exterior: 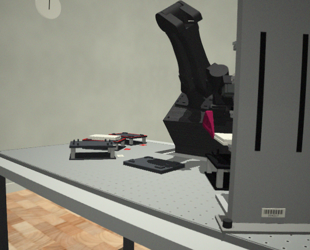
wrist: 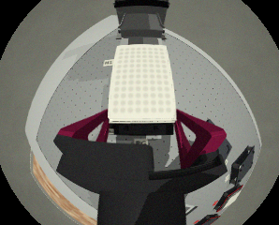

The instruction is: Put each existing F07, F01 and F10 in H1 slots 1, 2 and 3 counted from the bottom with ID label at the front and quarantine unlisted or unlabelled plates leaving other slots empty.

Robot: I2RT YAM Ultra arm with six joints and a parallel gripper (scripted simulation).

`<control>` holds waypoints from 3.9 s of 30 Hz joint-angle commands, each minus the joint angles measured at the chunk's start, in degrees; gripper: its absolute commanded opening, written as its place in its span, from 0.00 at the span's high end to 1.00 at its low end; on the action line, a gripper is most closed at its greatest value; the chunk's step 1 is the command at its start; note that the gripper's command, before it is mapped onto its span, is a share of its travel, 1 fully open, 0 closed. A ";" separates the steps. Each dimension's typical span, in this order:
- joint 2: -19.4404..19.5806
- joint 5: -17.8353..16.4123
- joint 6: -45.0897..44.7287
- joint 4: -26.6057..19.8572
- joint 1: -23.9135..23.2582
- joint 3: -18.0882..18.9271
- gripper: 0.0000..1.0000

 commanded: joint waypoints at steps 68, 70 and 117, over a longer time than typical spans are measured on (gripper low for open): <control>13.12 -5.28 -1.10 12.94 -4.65 1.85 0.14; 13.53 -5.43 -1.13 13.28 -4.80 1.93 0.14; 20.16 -8.01 -1.65 15.74 -7.42 3.75 0.07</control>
